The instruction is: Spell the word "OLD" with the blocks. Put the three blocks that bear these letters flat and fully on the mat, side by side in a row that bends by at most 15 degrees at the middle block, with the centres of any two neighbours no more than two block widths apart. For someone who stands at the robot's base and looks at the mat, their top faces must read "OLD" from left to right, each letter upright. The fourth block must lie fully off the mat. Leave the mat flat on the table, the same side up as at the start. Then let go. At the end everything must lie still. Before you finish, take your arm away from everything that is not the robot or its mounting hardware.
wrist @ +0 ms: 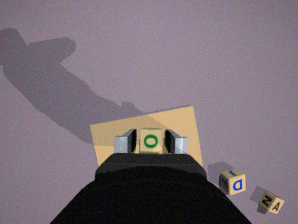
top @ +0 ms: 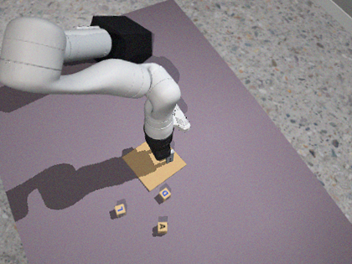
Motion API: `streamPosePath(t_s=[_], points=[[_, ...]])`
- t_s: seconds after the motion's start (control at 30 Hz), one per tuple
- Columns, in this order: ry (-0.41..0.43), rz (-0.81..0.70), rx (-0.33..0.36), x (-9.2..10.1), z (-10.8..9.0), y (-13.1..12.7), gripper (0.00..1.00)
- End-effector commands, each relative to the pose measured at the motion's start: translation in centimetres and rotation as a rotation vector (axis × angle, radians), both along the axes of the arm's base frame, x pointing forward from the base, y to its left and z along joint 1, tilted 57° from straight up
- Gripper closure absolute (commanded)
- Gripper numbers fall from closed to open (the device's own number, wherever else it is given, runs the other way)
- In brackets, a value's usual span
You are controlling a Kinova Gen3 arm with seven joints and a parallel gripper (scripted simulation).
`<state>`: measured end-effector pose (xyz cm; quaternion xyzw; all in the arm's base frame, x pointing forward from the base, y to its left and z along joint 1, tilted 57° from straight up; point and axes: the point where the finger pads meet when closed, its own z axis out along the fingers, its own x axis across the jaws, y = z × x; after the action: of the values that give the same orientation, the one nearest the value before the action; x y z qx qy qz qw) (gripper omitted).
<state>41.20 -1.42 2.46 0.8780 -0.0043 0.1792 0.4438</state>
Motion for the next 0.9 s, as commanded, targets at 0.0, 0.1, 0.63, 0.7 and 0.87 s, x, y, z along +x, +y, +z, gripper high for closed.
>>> streamPosePath(t_s=[0.0,0.1,0.63,0.7,0.87], points=[[0.000,0.001,0.001,0.0,0.0,0.1,0.21],[0.000,0.001,0.001,0.0,0.0,0.1,0.21],[0.000,0.001,0.001,-0.9,1.6,2.3,0.21],[0.000,0.001,0.001,-1.2,2.2,3.2,0.21],[0.000,0.001,0.001,-1.7,3.1,4.5,0.21]])
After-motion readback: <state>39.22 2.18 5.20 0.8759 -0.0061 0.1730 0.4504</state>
